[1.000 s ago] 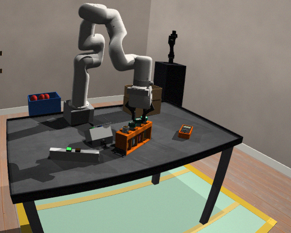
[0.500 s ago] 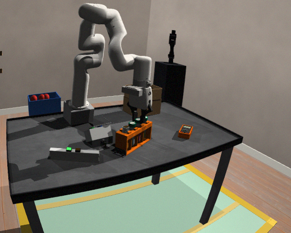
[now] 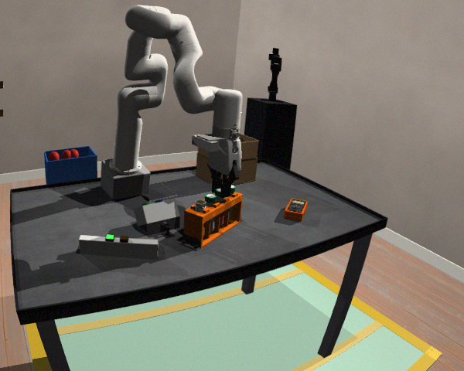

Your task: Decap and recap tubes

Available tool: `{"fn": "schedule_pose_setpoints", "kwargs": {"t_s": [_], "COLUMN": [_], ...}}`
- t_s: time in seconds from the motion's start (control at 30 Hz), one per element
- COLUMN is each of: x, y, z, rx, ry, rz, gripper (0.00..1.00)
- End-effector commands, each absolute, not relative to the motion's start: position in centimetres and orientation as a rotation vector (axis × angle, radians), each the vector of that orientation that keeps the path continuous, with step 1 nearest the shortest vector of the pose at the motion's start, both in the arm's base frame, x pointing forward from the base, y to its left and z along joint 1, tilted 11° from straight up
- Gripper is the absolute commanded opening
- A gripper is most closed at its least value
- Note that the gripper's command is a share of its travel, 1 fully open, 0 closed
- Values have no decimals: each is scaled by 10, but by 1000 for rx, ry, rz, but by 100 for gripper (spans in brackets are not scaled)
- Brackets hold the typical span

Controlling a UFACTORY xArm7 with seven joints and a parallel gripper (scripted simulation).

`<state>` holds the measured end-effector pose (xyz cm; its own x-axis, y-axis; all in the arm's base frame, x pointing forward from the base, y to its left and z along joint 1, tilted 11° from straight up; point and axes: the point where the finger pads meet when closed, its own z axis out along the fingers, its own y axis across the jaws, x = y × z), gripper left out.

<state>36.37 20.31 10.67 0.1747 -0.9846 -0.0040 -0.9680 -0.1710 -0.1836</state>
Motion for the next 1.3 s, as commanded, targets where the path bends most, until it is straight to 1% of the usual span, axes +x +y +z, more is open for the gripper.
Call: {"fn": "schedule_pose_setpoints", "kwargs": {"t_s": [0.0,0.33,0.7,0.77,1.07,1.27], "x": [364,364,364,364,364,364], "y": [203,203,203,203,203,203], "z": [107,107,108,108,108,108], "rx": [-2283,-2283,-2674,-2674,-2900,-2900], "ry": [1935,1935,1403,1403,930,930], "rz": [-182,-182,-227,-227,-255,-255], "gripper": [46,46,46,46,46,46]}}
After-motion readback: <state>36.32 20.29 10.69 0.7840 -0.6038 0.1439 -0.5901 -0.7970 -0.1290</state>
